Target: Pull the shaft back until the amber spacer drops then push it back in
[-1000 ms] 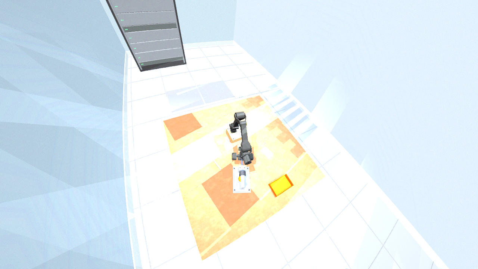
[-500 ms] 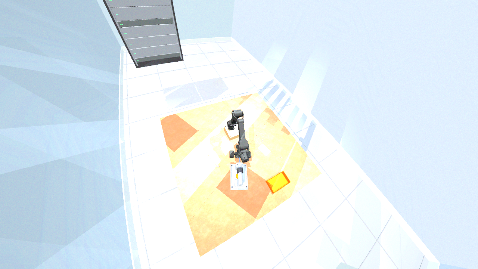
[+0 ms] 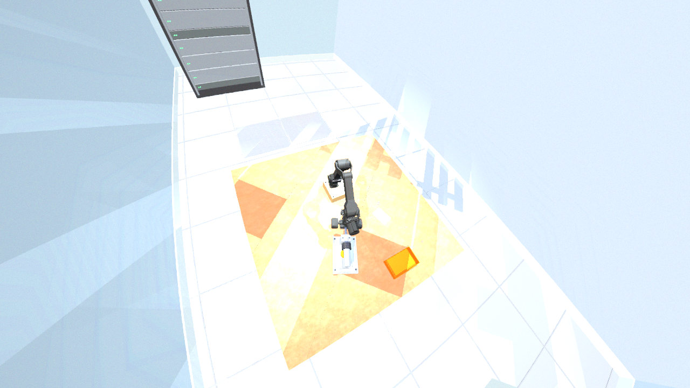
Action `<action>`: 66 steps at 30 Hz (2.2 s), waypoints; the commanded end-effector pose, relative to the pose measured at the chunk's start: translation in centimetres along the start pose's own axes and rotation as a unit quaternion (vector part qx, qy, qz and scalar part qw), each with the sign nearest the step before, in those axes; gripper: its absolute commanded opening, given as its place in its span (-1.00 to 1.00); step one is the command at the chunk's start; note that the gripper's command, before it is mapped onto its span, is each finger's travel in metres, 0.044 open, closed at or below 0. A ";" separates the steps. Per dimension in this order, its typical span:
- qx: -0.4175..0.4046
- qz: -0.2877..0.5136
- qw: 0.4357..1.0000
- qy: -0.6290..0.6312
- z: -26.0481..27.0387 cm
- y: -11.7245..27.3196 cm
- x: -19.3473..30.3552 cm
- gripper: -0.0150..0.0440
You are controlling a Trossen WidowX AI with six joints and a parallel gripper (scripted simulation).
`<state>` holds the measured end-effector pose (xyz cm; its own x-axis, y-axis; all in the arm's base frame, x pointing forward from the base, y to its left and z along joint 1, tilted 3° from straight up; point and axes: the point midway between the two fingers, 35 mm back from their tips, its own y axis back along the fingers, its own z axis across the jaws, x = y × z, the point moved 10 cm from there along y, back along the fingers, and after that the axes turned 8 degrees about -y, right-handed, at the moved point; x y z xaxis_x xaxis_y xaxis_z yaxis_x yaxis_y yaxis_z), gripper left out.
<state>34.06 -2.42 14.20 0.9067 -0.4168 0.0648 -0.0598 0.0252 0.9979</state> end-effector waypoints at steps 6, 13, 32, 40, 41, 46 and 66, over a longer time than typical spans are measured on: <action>-0.001 0.004 1.000 0.000 0.0 0.0 0.6 -0.49; -0.001 0.004 1.000 0.000 -0.1 0.0 0.8 -0.49; -0.001 0.004 1.000 0.000 -0.2 0.0 1.4 -0.49; -0.001 0.004 1.000 0.000 -0.2 0.0 1.7 -0.49; -0.001 0.004 1.000 0.000 -0.2 0.0 1.7 -0.49; -0.001 0.004 1.000 0.000 -0.2 0.0 1.9 -0.49; -0.001 0.004 1.000 0.000 -0.3 0.1 2.5 -0.49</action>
<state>36.15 -3.04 14.38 0.9066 -0.4170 0.0652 -0.0598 0.0259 0.9979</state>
